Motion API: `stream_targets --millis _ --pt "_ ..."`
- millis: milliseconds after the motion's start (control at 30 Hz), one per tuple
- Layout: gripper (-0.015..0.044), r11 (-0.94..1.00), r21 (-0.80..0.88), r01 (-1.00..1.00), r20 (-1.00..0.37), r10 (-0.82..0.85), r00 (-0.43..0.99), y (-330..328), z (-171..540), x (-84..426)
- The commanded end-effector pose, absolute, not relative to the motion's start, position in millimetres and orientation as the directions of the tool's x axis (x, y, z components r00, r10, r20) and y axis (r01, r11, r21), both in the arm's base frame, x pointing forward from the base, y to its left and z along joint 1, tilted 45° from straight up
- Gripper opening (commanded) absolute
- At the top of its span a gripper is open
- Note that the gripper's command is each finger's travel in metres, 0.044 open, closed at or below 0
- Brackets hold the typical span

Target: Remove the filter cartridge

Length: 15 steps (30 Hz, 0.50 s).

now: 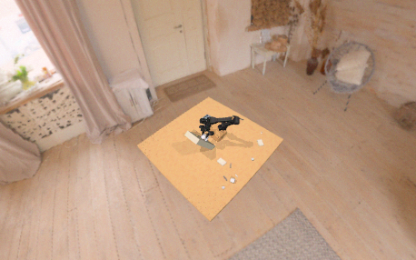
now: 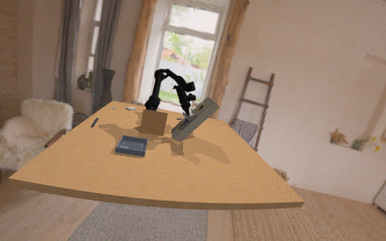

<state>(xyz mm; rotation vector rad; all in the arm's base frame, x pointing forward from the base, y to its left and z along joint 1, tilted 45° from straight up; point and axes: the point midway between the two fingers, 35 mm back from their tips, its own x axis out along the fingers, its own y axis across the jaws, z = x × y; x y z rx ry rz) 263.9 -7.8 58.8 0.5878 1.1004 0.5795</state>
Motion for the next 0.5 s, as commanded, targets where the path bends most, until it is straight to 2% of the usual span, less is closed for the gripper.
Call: stream_targets --millis 0,233,467 --pt "0.0245 0.71 0.69 -0.14 -0.64 0.689 0.34 -7.8 59.1 263.8" --pt "0.0198 0.71 0.69 -0.14 -0.64 0.689 0.34 -7.8 59.1 263.8" --pt "0.0014 0.709 0.691 -0.139 -0.639 0.69 0.341 -11.6 64.2 270.1"
